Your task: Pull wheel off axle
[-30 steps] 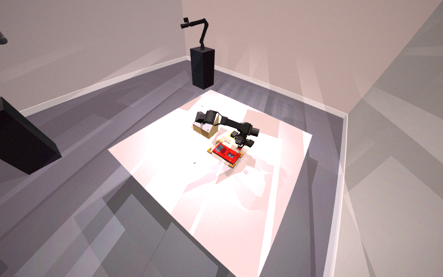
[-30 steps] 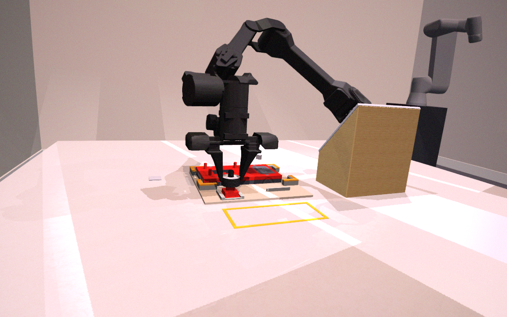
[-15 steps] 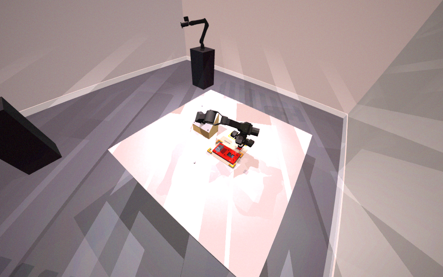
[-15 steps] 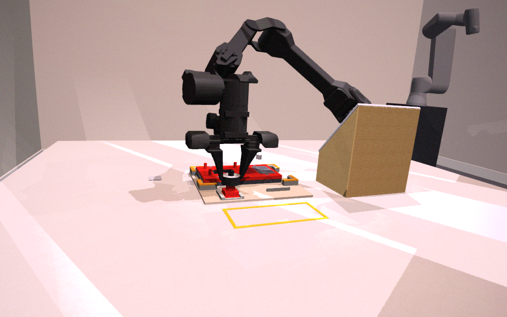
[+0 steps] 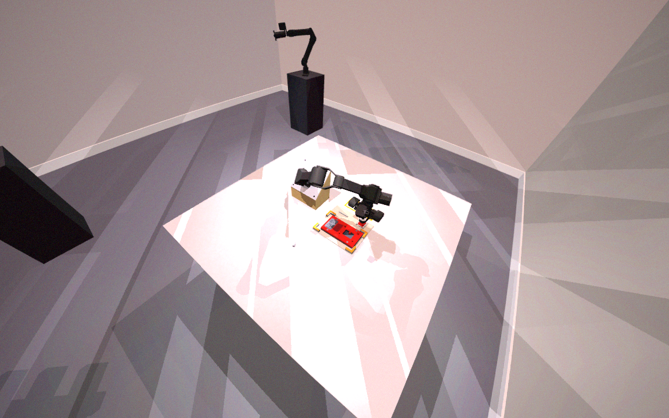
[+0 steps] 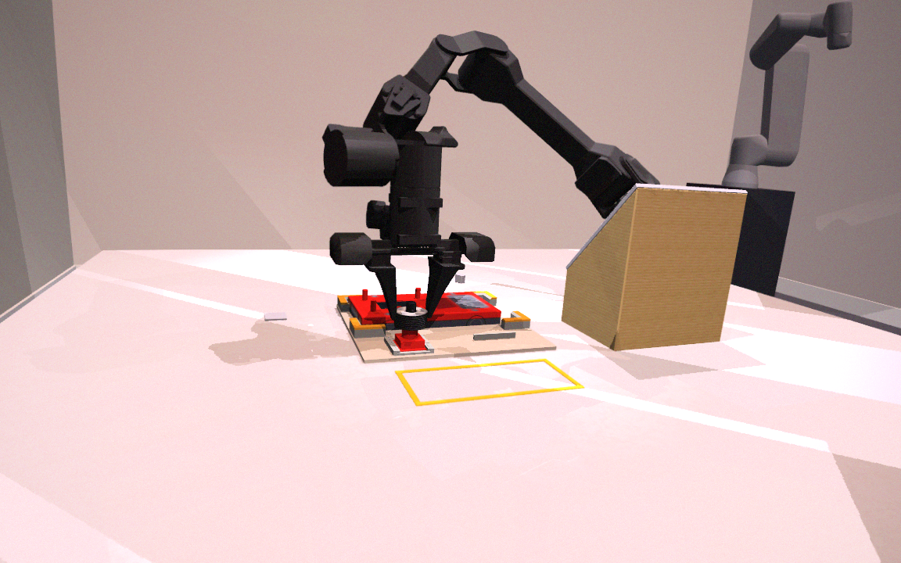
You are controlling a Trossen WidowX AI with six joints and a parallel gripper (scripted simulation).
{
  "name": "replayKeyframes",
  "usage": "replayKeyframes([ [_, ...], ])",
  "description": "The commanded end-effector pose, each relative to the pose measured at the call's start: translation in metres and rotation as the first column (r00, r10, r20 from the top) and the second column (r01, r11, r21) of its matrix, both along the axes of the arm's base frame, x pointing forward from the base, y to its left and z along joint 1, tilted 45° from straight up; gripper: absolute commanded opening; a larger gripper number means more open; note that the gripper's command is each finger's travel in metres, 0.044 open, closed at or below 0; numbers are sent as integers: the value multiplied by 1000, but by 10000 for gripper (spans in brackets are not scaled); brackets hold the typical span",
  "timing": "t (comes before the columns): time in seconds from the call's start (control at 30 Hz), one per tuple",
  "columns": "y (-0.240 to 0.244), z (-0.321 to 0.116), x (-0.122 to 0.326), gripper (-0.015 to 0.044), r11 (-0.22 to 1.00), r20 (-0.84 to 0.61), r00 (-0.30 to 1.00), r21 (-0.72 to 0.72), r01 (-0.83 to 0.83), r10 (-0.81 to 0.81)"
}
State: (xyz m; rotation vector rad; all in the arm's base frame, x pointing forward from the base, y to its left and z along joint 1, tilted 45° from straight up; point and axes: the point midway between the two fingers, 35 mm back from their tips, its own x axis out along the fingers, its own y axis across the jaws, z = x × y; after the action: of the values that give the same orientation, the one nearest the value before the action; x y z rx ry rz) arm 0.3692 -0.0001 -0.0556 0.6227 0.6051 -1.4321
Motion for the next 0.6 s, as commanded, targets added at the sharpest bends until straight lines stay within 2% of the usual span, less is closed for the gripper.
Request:
replayKeyframes([
  [0.0, 5, 3, 0, 0, 1000, -1, 1000, 2, -8, 8],
  [0.57, 9, 7, -1, 0, 1000, 0, 1000, 1, -9, 9],
])
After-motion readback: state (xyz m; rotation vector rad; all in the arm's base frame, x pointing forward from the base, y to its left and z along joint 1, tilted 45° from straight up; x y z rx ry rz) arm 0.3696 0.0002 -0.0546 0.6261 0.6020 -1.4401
